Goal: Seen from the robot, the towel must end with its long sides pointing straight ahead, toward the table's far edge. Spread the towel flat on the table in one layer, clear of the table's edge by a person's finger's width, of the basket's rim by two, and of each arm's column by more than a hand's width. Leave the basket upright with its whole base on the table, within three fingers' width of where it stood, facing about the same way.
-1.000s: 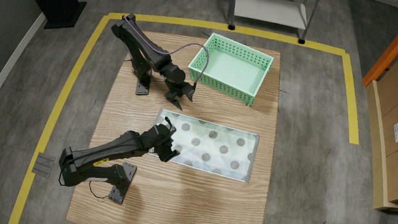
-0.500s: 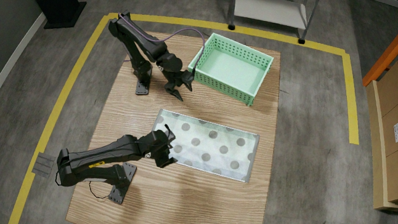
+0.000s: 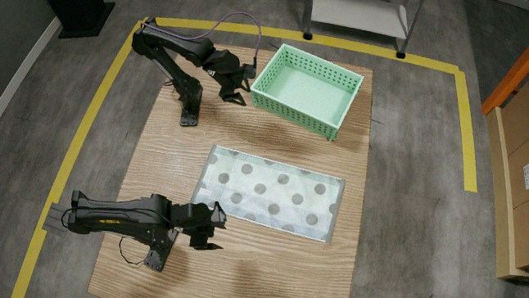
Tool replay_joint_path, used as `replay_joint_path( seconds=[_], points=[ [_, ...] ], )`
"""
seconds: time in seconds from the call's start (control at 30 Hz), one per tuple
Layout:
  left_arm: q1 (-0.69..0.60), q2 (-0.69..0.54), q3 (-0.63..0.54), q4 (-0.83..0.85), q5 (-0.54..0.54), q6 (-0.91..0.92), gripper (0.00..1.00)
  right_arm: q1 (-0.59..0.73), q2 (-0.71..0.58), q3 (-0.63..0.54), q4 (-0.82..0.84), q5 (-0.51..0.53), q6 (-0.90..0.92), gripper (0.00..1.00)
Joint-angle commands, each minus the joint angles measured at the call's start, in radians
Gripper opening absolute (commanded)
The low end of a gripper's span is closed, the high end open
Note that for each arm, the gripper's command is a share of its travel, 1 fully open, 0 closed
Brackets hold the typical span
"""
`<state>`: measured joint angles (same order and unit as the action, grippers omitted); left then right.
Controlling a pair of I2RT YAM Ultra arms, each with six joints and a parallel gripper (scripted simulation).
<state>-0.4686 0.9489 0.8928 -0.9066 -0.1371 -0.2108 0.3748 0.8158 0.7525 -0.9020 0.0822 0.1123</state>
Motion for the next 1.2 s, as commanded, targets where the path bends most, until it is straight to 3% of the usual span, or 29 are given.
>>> replay_joint_path(
  seconds=[0.0,0.17,0.43,0.5,0.7,1.17],
  points=[
    [0.107,-0.056,-0.005,-0.045,0.044,0.080,0.64,-0.094,-0.040,0.040,-0.047,-0.007,-0.010,0.64],
    [0.246,-0.087,0.016,-0.060,0.119,0.195,0.64,-0.288,-0.043,0.062,-0.069,-0.019,-0.034,0.64],
    [0.264,-0.053,0.020,-0.065,0.140,0.210,0.64,-0.608,0.055,0.120,-0.032,-0.051,-0.075,0.64],
    [0.264,-0.053,0.020,-0.065,0.140,0.210,0.64,-0.608,0.055,0.120,-0.032,-0.051,-0.075,0.64],
    [0.255,-0.065,0.000,-0.053,0.132,0.204,0.64,-0.806,0.146,0.179,0.002,-0.072,-0.106,0.64],
    [0.255,-0.065,0.000,-0.053,0.132,0.204,0.64,-0.827,0.145,0.191,0.004,-0.094,-0.122,0.64]
  ],
)
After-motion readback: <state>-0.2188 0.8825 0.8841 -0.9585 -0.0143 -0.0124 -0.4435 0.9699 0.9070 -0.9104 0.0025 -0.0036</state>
